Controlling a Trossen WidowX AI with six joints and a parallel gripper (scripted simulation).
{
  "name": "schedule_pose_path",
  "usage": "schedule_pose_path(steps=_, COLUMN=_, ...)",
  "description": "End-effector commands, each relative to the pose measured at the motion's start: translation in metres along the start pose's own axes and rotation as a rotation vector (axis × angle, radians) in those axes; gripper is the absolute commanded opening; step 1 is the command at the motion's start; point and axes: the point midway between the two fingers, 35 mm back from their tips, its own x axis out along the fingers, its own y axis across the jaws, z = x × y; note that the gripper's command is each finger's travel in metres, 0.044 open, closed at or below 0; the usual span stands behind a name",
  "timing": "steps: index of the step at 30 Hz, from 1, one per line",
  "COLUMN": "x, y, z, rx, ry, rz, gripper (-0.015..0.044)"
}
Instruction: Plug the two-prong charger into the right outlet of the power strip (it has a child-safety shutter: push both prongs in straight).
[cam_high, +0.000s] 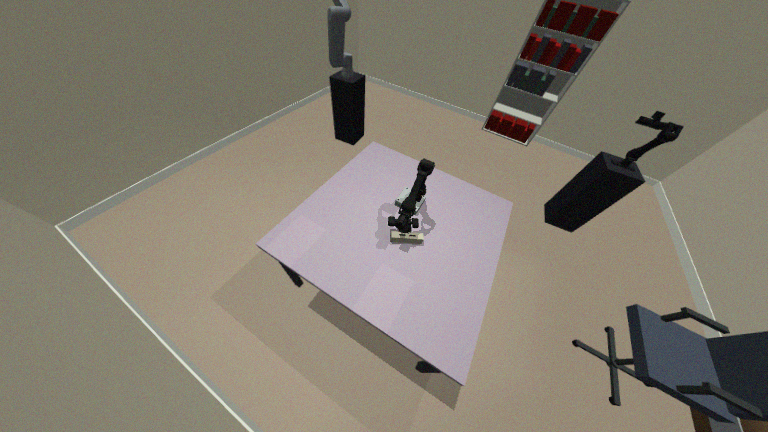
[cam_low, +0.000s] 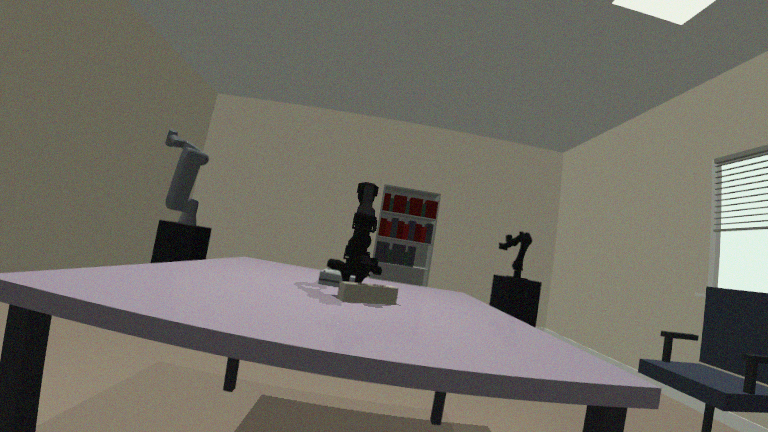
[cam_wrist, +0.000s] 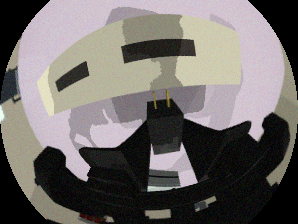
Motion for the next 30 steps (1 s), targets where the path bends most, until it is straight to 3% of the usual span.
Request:
schedule_pose_path(steps=1, x=-0.0013, y=-0.0003, z=0.0018, rx=-0.001, ry=-0.004, rz=0.000, gripper=0.0000)
schedule_pose_path(steps=30, x=-0.0020, y=-0.0006, z=0.0044, rx=-0.001, ry=-0.004, rz=0.000, gripper=0.0000)
